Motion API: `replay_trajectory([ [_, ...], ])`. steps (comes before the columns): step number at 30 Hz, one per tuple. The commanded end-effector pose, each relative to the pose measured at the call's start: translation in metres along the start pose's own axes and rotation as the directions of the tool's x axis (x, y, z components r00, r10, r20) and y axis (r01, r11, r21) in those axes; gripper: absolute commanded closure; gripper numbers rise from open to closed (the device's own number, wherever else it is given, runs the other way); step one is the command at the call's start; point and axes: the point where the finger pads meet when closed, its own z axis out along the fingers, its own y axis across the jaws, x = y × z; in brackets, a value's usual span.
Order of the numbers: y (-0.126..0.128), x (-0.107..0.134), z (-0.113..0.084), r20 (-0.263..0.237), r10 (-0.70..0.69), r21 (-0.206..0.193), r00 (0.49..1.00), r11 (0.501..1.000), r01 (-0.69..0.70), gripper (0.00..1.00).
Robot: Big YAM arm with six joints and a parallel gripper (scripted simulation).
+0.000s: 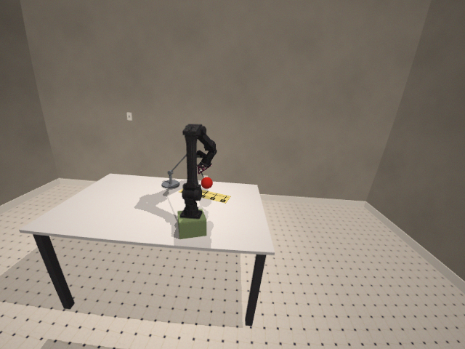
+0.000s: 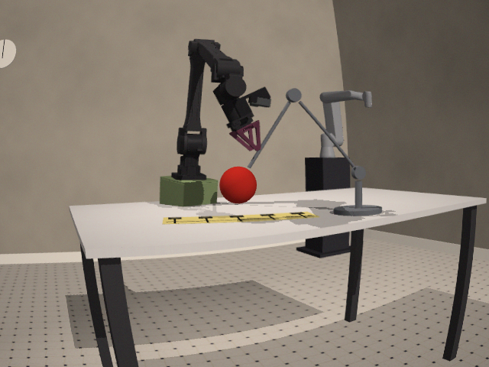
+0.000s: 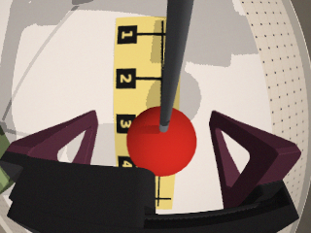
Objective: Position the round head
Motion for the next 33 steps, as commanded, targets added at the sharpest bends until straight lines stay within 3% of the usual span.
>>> replay_trajectory([
  [1, -0.0064, -0.0059, 0.0036, 0.006, -0.001, 0.018, 1.000, 1.000, 0.001, 0.00],
  [11, -0.0107, -0.0082, 0.0133, 0.008, 0.006, 0.023, 1.000, 1.000, -0.006, 0.00],
  [30, -0.0107, -0.0082, 0.0133, 0.008, 0.006, 0.023, 1.000, 1.000, -0.006, 0.00],
  [31, -0.0105, -0.0080, 0.0129, 0.008, 0.006, 0.023, 1.000, 1.000, -0.006, 1.00],
  [33, -0.0102, -0.0077, 0.0122, 0.007, 0.006, 0.022, 1.000, 1.000, -0.006, 1.00],
])
